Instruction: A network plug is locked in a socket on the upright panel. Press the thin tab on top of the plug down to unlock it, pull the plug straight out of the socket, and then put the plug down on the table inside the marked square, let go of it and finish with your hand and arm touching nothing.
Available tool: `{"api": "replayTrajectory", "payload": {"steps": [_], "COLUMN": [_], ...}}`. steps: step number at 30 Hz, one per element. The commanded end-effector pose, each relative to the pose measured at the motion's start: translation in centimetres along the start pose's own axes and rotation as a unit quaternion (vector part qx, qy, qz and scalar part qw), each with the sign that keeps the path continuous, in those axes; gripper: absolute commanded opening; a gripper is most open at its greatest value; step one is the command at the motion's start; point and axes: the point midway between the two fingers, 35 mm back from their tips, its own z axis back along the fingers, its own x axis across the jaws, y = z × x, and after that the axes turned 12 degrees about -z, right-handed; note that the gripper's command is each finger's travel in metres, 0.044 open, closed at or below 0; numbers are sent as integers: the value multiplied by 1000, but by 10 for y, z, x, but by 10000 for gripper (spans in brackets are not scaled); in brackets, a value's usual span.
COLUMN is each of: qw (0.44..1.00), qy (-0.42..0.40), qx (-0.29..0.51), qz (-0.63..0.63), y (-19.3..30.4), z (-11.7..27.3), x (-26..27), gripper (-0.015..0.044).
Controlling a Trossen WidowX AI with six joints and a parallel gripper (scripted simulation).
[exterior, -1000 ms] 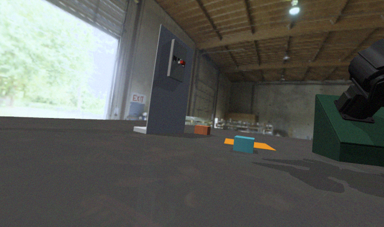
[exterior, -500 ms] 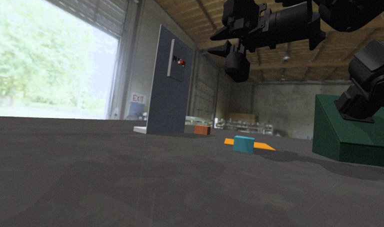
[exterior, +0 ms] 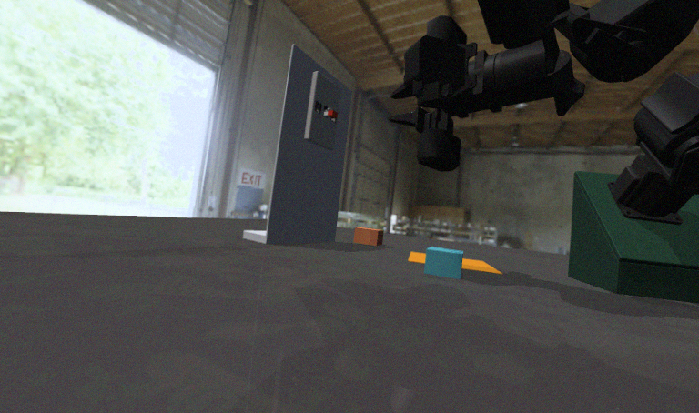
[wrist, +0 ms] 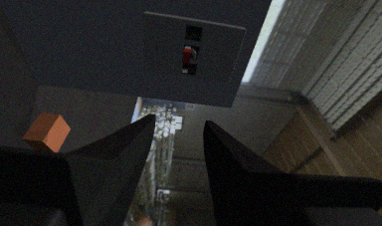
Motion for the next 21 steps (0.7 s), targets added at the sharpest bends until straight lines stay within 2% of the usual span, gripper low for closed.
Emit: {"api": "replayTrajectory", "payload": {"steps": [1,15,21], "qw": [1000,1000,1000], "qy": [3,4,4], "qx": [-4,-5,-5], "qz": [1,1,1], "y": [-7,-16,-16], "z": [-10,-49,-53], "x": [-2,0,1], "gripper": [156,156,156]}}
